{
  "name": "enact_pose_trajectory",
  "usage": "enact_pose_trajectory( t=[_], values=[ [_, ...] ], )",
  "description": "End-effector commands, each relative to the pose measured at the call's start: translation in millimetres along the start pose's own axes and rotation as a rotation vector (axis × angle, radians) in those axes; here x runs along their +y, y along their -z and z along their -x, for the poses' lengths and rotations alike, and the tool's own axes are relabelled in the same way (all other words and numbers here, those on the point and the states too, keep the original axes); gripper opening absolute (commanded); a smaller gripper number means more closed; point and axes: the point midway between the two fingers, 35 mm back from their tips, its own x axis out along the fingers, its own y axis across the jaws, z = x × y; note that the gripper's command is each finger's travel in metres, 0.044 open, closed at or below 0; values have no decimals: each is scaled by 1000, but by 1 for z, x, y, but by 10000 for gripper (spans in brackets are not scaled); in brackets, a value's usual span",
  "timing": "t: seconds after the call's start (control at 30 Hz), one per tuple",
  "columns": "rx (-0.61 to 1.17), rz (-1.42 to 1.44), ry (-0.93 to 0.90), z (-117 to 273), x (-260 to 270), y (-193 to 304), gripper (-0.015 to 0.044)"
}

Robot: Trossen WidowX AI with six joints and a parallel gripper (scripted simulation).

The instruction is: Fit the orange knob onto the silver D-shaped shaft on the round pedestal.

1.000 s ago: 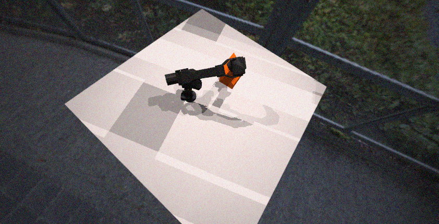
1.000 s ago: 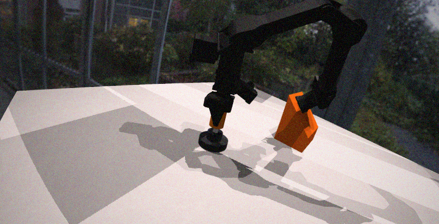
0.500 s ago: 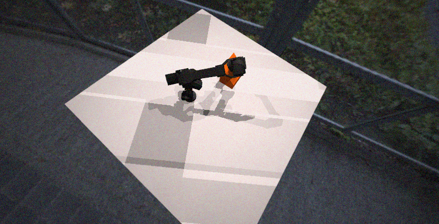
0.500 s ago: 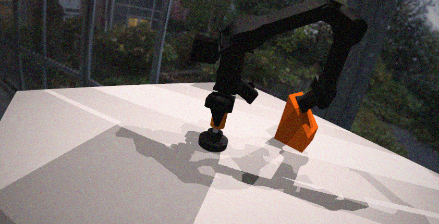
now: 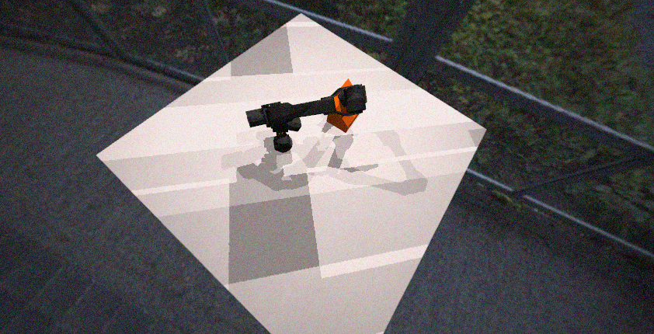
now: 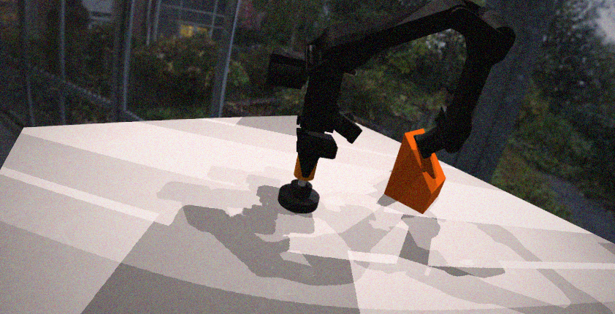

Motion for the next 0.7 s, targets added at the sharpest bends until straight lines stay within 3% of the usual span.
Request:
enact_pose_trajectory(
  t=[0.0,0.67],
  values=[
    [1,8,1,0,0,0,0],
    [2,-45,1,2,1,2,0]
  ],
)
